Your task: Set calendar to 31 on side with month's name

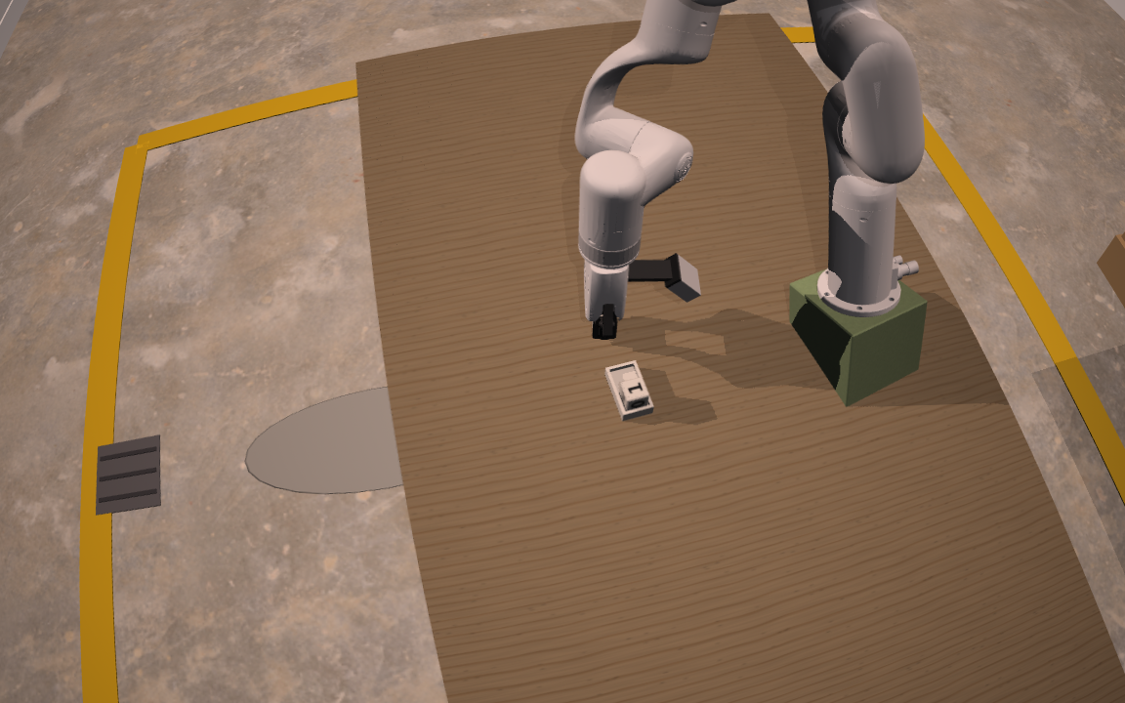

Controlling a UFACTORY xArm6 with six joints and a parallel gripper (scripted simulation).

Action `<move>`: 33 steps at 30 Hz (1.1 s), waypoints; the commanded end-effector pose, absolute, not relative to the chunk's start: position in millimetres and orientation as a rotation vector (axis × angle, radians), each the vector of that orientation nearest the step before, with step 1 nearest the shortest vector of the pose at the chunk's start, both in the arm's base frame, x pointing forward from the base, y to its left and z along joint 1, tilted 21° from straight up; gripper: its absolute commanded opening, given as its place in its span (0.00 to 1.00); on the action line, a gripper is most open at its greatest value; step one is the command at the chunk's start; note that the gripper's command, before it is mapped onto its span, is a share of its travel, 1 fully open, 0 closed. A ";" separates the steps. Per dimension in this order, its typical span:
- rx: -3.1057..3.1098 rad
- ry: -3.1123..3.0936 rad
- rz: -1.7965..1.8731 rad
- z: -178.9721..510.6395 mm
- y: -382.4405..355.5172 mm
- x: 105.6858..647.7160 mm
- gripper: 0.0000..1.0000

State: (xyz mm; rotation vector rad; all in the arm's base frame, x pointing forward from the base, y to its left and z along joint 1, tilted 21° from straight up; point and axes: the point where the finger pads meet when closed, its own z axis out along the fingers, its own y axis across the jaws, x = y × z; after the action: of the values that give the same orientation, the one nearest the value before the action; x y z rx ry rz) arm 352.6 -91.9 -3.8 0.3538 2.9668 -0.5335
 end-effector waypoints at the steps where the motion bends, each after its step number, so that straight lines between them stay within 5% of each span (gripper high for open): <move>1: 0.353 2.964 -0.533 -3.0 -91.8 353.7 0.27; 22: 0.353 2.964 -0.533 1.6 -90.0 353.4 0.27; 33: 0.353 2.964 -0.533 65.0 -65.9 348.9 0.27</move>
State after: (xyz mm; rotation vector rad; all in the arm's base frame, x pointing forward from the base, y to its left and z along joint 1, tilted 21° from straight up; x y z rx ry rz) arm 351.2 -78.7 27.8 0.3519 2.9583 -0.5325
